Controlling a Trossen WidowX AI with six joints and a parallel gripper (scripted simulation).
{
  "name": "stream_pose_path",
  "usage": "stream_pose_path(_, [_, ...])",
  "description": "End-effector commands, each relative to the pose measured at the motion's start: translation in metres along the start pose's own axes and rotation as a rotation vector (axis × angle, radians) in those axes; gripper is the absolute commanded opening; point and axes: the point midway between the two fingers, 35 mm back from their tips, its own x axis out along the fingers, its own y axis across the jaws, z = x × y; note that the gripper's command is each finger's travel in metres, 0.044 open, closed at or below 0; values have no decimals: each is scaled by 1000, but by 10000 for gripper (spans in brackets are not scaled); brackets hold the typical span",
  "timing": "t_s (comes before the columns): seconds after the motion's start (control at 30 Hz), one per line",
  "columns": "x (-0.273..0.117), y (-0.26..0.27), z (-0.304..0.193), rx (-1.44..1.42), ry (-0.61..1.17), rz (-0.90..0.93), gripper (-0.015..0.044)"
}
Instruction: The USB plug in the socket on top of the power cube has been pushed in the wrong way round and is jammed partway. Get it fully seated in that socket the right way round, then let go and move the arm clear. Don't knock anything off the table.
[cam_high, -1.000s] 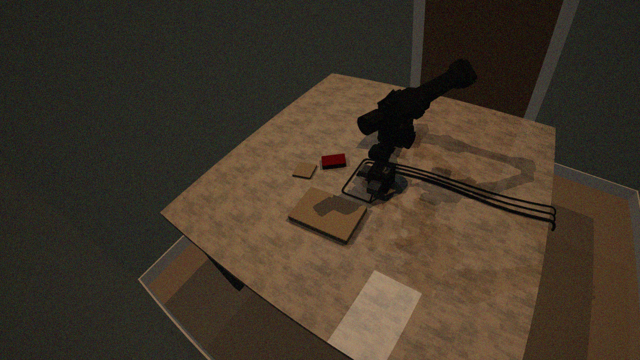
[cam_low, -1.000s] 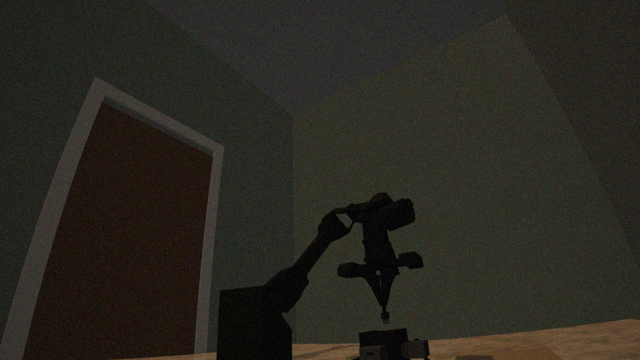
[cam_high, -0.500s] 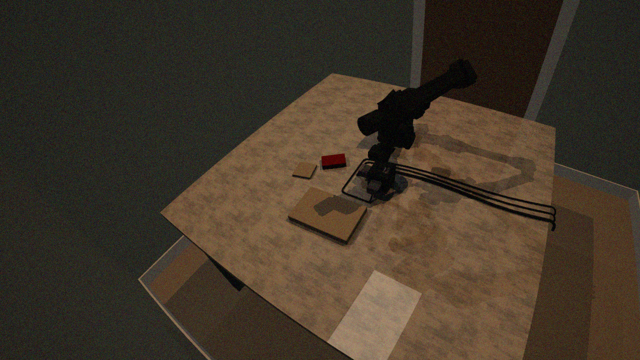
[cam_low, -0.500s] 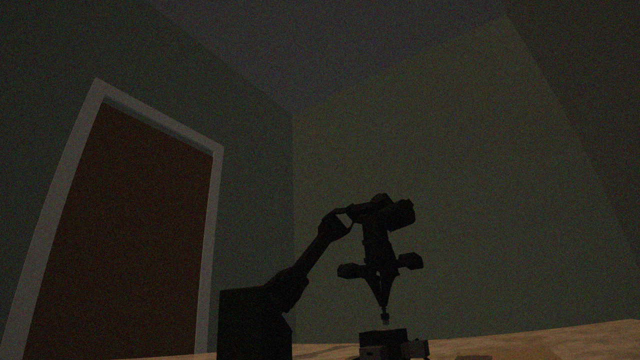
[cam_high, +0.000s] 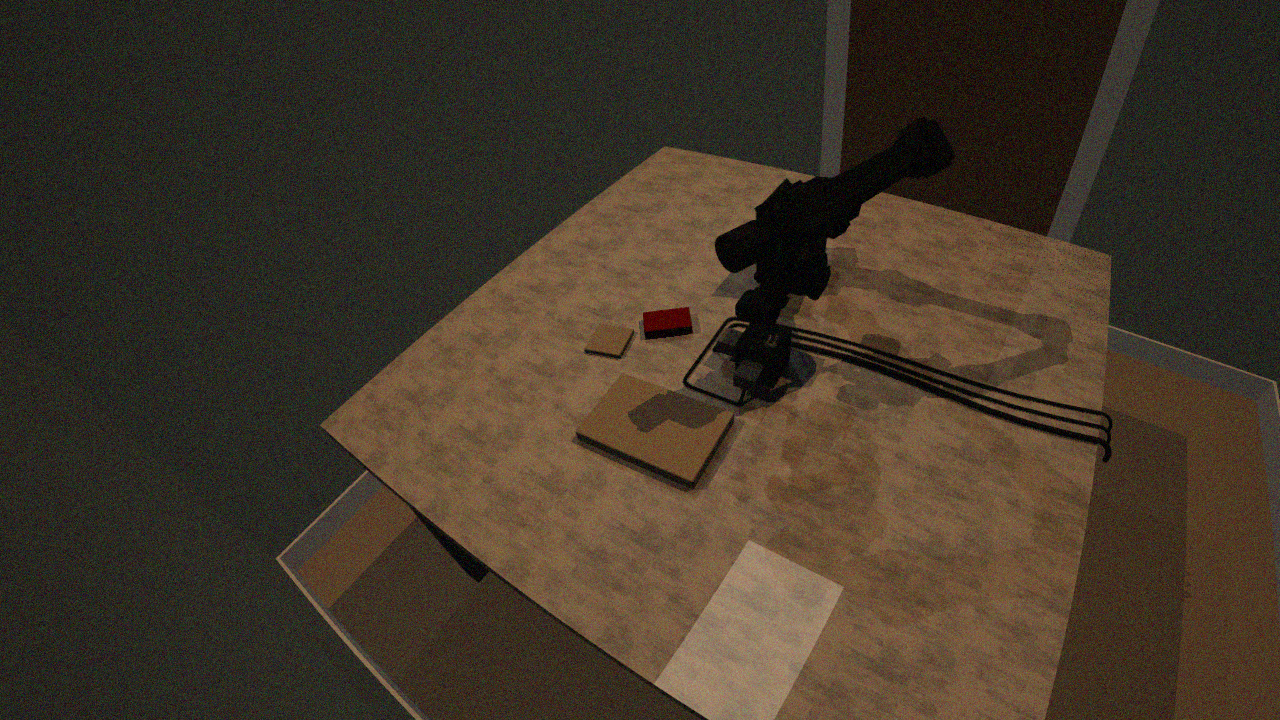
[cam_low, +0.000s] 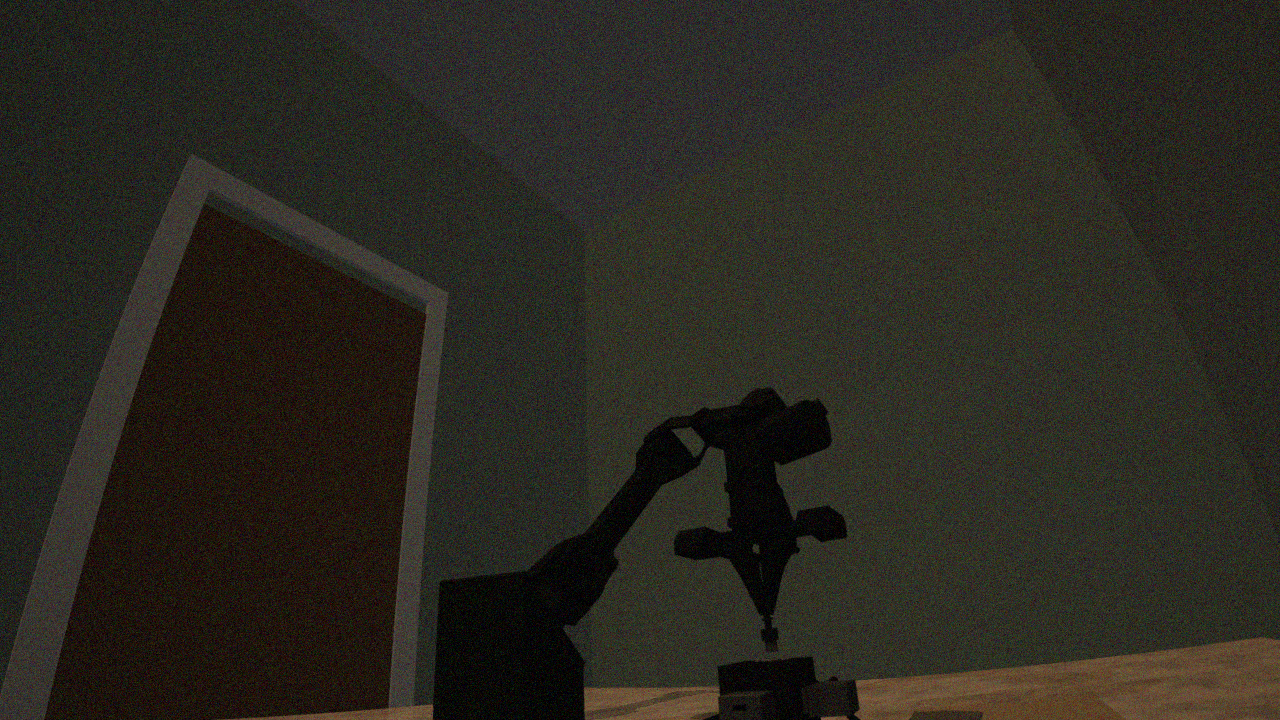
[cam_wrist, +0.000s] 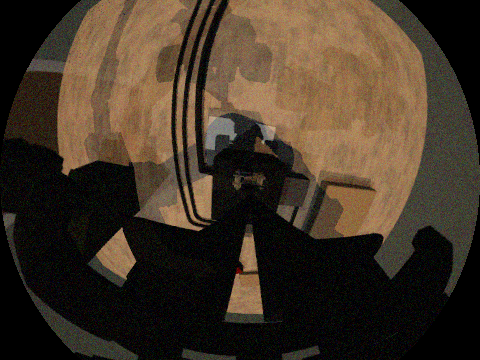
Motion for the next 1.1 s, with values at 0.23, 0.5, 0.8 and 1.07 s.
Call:
stream_pose_path(0.23, [2, 0, -1, 6, 5, 1, 0])
stream_pose_path(0.5, [2, 0, -1, 6, 5, 1, 0])
stream_pose_path(0.8, [4, 0, -1, 5, 4, 1, 0])
stream_pose_path(1.07, [5, 0, 0, 5, 4, 1, 0])
